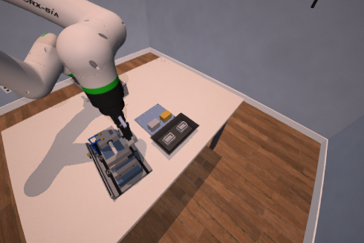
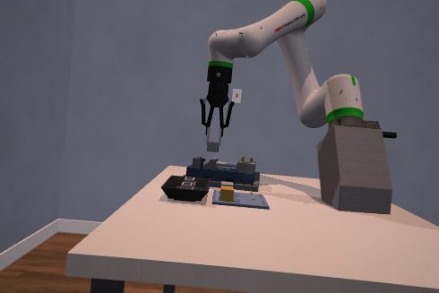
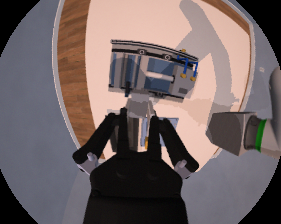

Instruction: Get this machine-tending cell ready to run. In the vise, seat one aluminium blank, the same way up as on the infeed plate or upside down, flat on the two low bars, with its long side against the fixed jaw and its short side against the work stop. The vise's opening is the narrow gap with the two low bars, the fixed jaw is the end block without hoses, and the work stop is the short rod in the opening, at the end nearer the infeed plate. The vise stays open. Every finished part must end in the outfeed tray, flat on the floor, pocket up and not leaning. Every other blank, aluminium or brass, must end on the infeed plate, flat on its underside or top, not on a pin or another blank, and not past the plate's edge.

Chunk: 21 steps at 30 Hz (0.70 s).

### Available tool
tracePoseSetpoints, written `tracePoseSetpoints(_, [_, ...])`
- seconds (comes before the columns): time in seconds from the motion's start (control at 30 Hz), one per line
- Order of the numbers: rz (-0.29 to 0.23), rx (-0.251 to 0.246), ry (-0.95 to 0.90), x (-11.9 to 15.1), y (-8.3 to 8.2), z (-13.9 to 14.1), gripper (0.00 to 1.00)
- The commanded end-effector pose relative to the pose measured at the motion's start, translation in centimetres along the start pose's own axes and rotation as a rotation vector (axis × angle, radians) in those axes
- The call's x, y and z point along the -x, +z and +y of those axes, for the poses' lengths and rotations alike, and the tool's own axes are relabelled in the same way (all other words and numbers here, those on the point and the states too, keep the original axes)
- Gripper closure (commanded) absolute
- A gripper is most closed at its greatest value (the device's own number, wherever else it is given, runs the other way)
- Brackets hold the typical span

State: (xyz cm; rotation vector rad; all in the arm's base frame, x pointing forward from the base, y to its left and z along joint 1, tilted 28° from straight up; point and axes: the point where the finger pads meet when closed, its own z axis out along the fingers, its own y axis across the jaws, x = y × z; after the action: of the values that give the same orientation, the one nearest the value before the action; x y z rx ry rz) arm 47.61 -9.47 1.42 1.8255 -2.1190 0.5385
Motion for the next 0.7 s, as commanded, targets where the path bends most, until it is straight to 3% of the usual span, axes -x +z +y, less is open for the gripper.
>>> tracePoseSetpoints(0.0, [0.006, 0.0, 0.013, -3.7, 0.2, -2.0, 1.0])
tracePoseSetpoints(0.13, [0.017, 0.0, 0.026, -7.1, 0.3, -3.2, 1.0])
tracePoseSetpoints(0.67, [0.018, 0.0, 0.027, -7.3, 0.3, -3.3, 1.0])
